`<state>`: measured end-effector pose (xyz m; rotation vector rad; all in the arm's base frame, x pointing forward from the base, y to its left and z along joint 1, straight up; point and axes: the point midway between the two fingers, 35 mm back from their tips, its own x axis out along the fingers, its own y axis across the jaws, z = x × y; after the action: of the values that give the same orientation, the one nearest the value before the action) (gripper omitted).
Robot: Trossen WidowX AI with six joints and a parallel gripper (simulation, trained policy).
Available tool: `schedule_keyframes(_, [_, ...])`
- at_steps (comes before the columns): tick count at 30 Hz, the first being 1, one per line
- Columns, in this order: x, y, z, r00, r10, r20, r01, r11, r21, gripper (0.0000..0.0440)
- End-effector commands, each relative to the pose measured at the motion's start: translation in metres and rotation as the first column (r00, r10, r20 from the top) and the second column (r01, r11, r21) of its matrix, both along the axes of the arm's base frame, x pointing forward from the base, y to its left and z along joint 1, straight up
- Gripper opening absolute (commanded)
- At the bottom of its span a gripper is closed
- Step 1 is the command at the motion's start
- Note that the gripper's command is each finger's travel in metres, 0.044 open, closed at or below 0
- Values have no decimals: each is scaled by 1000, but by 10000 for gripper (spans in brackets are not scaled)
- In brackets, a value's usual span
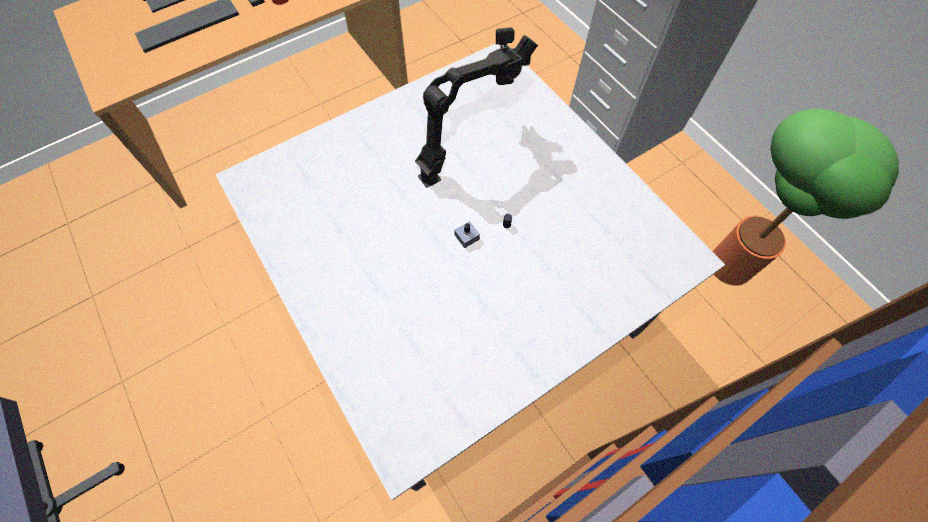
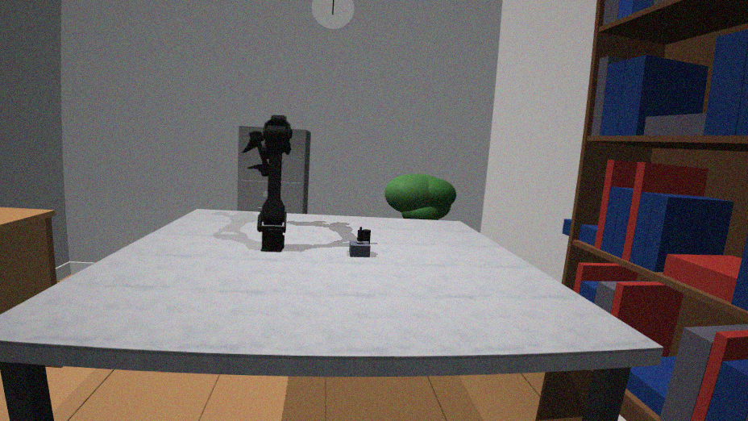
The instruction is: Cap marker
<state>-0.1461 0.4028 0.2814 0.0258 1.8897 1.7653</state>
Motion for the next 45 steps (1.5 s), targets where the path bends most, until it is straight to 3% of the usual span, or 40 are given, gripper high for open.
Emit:
schedule_keyframes(1, [12,1,-2,999,-25,23,25,1000,-9,326])
schedule_keyframes(45, [146,-7,-37,945,-225,238,263,955,-140,327])
